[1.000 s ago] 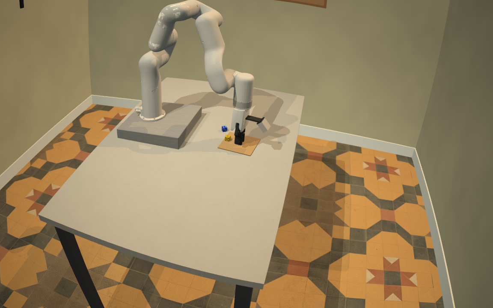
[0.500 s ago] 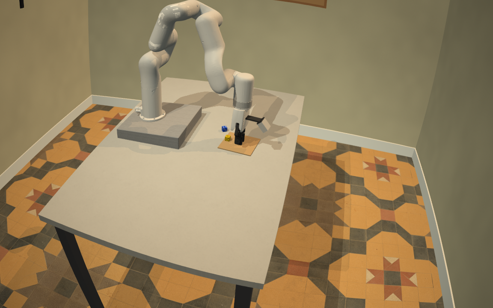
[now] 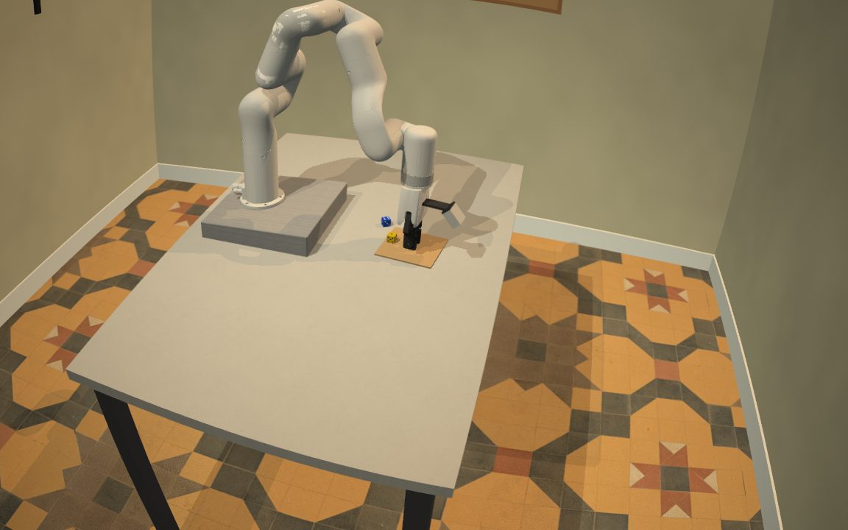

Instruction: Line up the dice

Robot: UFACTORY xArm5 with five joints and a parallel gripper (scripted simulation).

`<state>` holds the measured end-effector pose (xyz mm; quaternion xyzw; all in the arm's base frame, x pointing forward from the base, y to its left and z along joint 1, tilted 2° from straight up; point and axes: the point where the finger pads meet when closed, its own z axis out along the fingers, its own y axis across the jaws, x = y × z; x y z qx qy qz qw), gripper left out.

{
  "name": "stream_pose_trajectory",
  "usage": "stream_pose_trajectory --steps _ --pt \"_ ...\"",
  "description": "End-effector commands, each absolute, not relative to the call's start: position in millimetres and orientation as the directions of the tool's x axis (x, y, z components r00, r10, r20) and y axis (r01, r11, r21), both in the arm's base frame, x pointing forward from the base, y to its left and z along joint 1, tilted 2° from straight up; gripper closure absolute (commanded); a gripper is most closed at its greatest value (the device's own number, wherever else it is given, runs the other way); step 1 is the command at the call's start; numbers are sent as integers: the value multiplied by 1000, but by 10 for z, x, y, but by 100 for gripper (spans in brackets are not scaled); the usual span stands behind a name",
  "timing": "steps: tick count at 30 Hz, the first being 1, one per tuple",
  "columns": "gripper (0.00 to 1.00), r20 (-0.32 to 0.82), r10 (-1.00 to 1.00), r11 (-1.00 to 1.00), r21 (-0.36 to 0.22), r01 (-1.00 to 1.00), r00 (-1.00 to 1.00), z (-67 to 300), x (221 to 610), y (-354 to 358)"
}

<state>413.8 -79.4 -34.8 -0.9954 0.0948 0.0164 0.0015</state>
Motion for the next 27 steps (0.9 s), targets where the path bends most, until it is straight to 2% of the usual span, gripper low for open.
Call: stream_pose_trajectory --steps 1,2,4,5,18,27 --pt "72 -30 -189 -982 0 -189 982 -338 4152 -797" --pt "68 -30 -189 -982 0 -189 982 -338 4152 -797" --pt "68 -30 -189 -982 0 -189 982 -338 4152 -797" --pt "64 -30 -189 -982 0 -189 982 -338 4152 -797" --pt "64 -30 -189 -982 0 -189 982 -330 4152 -797" --pt "64 -29 -189 -982 0 -189 982 -155 4157 -800"
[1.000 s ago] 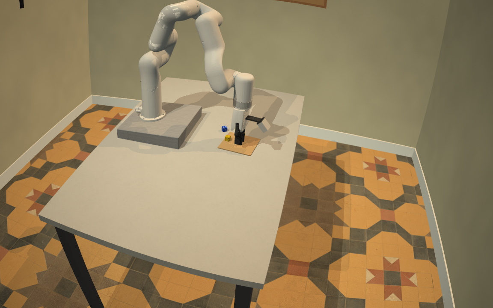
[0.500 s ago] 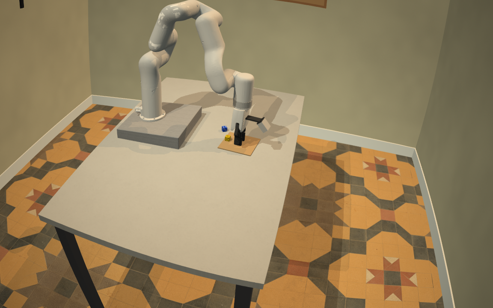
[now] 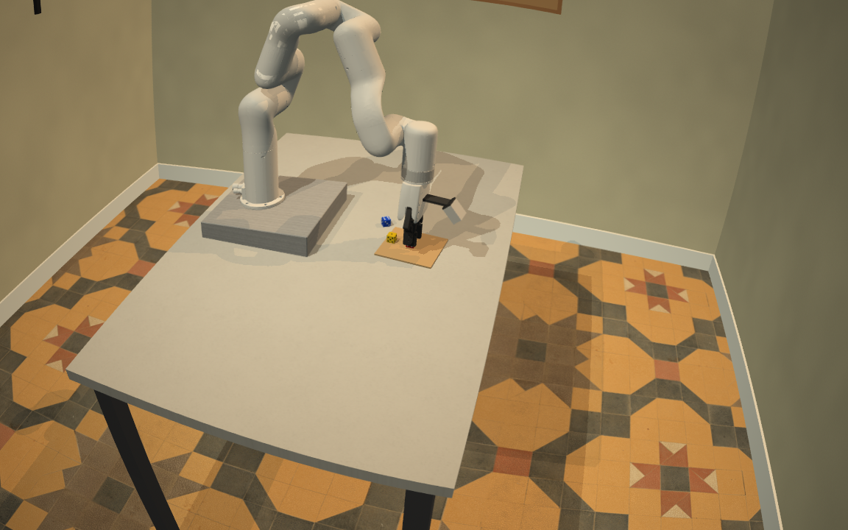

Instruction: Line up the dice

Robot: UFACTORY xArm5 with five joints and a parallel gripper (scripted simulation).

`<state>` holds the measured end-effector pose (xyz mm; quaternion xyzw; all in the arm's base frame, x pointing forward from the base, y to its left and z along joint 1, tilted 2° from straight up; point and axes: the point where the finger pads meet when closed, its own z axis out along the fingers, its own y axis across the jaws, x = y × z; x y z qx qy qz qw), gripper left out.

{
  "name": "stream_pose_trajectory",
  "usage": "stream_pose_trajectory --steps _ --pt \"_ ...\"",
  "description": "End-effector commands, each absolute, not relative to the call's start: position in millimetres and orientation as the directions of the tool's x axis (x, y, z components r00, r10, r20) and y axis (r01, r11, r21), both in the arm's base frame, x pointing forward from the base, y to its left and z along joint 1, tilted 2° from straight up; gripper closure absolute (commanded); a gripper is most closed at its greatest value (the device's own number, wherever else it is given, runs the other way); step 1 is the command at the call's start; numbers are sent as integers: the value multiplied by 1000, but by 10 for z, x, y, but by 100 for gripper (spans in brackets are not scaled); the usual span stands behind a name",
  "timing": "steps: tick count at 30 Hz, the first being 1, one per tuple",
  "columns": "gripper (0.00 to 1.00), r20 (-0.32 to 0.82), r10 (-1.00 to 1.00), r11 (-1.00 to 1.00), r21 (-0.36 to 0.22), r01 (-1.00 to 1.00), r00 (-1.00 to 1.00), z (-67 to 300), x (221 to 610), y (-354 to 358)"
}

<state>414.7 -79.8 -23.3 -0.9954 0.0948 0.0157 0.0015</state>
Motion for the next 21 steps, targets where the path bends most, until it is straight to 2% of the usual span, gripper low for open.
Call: stream_pose_trajectory --steps 1,12,21 --pt "64 -29 -189 -982 0 -189 982 -109 4158 -800" --pt "64 -29 -189 -982 0 -189 982 449 4174 -803" --pt "64 -29 -189 -982 0 -189 982 557 4177 -804"
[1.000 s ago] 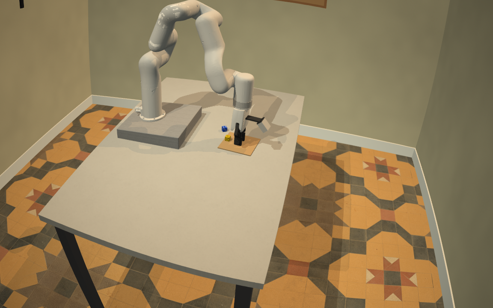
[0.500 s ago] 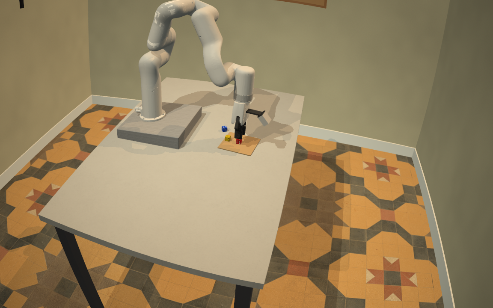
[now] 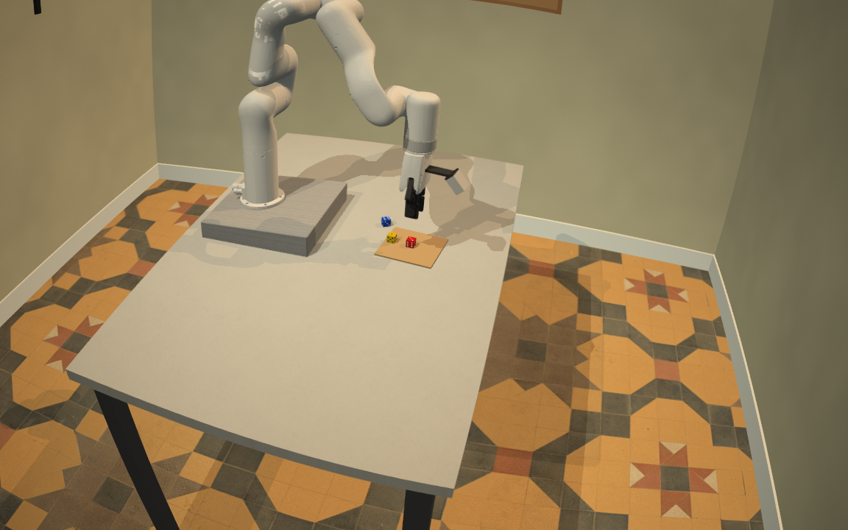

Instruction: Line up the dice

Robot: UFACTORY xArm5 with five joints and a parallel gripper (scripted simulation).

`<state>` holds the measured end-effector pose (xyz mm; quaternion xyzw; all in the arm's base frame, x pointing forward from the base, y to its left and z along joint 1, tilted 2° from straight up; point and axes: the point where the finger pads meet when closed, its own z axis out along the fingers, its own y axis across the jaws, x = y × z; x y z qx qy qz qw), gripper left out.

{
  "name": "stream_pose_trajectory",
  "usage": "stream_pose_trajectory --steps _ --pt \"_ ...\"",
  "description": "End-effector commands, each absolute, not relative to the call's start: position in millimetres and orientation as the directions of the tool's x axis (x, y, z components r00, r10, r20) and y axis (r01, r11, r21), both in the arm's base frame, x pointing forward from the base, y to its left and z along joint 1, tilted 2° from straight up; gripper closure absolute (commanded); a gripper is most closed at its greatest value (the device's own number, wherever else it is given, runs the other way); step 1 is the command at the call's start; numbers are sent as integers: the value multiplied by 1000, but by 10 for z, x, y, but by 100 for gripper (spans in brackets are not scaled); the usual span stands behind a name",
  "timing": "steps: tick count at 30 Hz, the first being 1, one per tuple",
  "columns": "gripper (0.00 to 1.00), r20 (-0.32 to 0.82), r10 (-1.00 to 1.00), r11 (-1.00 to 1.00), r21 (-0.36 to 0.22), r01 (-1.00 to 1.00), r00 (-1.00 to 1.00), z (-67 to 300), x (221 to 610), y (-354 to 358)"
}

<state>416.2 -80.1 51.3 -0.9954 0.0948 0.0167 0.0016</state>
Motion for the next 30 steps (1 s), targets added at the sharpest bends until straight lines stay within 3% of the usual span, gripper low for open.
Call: stream_pose_trajectory --steps 1,2,30 --pt "64 -29 -189 -982 0 -189 982 557 4177 -804" --pt "0 -29 -189 -982 0 -189 982 557 4177 -804" --pt "0 -30 -183 -983 0 -183 983 431 4143 -799"
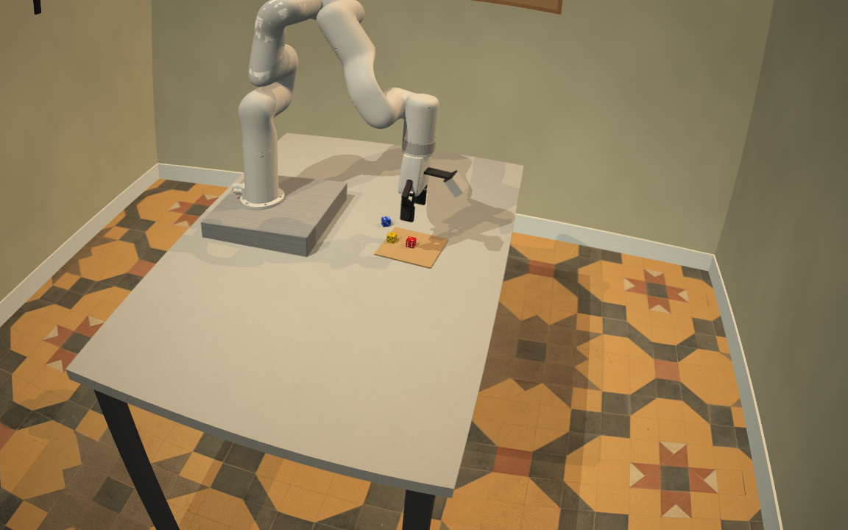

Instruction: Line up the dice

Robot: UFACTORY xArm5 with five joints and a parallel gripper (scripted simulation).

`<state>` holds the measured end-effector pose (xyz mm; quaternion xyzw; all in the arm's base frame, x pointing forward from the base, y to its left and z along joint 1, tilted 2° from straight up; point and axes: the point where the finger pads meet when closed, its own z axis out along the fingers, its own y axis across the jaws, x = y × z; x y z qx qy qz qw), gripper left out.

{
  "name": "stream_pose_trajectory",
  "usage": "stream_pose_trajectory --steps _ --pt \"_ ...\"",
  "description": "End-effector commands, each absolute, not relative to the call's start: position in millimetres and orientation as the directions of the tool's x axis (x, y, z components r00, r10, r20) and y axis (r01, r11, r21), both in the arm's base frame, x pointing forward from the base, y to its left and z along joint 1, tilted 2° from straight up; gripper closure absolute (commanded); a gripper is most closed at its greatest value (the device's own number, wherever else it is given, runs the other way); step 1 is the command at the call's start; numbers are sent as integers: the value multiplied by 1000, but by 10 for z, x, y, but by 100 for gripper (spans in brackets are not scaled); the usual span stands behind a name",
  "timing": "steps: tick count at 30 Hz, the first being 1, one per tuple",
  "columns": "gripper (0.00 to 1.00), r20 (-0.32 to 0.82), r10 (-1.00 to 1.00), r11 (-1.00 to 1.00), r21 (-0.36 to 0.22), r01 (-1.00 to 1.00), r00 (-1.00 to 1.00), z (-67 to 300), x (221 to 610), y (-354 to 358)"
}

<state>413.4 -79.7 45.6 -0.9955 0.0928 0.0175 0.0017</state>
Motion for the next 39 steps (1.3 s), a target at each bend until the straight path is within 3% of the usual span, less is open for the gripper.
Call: stream_pose_trajectory --steps 1,2,3,39 --pt "0 -30 -183 -983 0 -183 983 422 4140 -799" --pt "0 -30 -182 -983 0 -183 983 420 4140 -799" --pt "64 -30 -182 -983 0 -183 983 420 4140 -799" --pt "64 -30 -182 -983 0 -183 983 420 4140 -799"
